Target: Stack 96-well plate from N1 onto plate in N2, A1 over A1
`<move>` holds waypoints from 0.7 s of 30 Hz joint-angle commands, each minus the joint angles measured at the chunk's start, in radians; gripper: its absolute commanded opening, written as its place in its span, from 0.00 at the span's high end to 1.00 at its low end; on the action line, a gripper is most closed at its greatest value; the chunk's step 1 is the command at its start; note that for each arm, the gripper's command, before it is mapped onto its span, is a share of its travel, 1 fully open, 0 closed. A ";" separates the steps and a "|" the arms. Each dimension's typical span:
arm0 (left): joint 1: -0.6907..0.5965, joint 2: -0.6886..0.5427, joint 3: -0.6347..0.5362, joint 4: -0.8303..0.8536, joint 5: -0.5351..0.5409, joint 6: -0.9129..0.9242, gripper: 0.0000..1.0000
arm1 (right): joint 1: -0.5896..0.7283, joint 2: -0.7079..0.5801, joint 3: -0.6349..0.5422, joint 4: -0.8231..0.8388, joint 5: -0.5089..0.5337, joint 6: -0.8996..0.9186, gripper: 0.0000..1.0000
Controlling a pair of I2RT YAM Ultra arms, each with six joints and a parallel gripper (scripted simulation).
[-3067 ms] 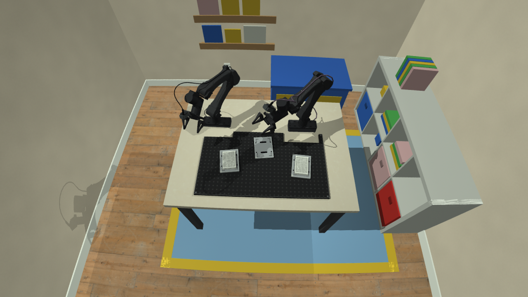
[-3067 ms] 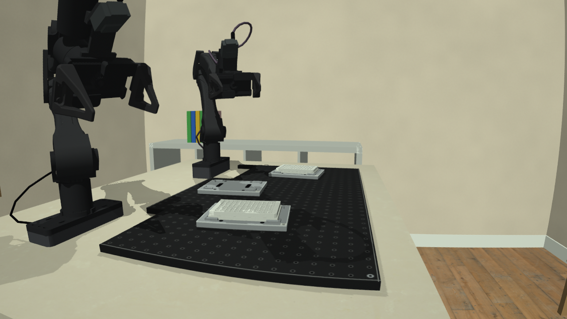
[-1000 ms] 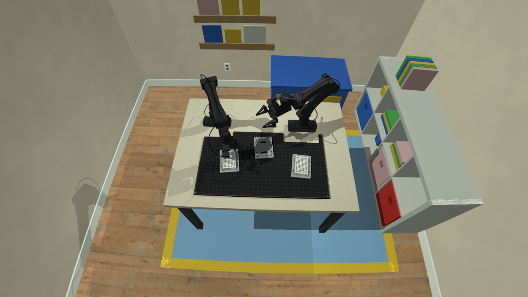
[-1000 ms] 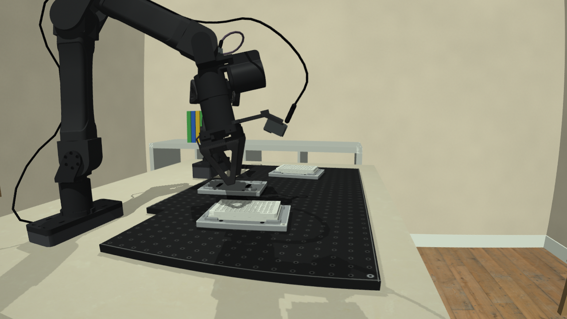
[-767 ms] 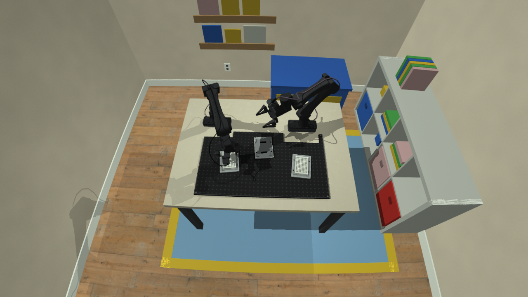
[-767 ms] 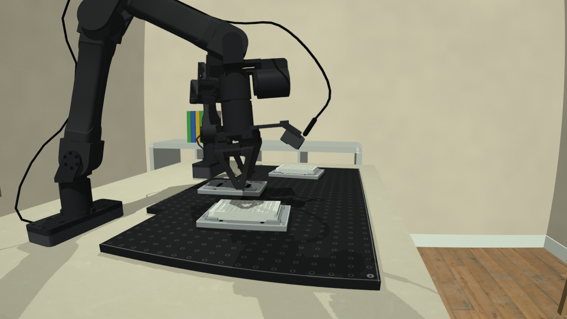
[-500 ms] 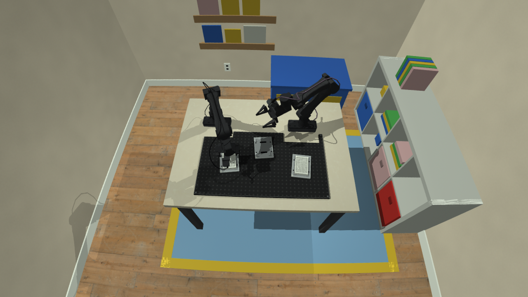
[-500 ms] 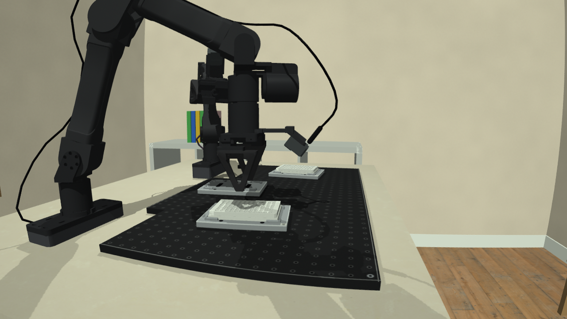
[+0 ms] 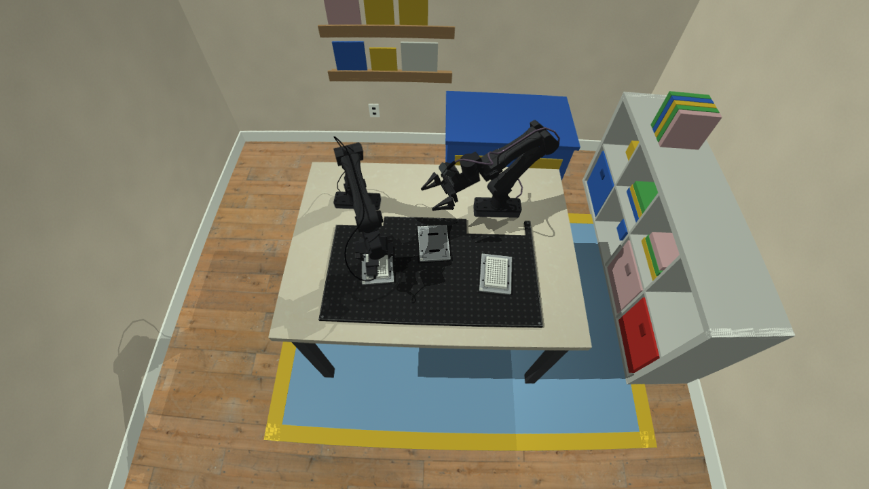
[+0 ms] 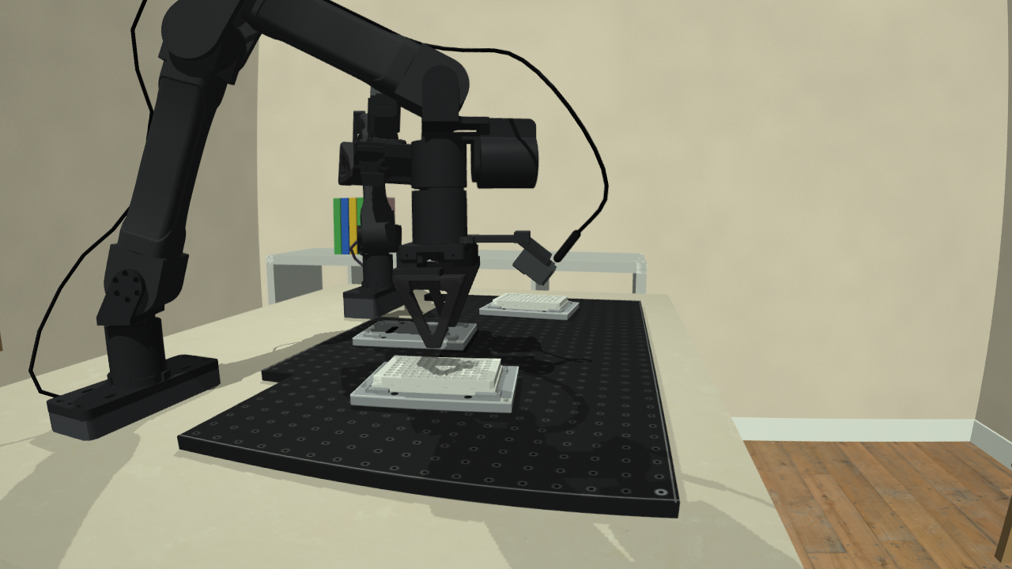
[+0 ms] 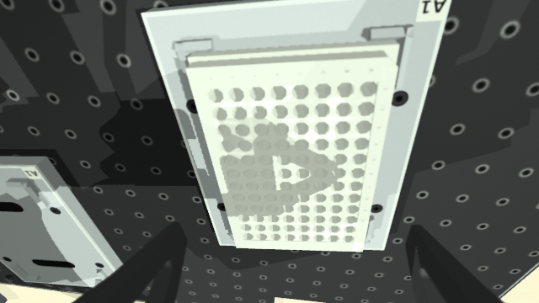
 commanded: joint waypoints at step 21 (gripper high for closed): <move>-0.008 -0.026 -0.001 0.003 -0.009 -0.007 0.00 | -0.009 0.040 -0.098 0.133 -0.006 0.007 0.00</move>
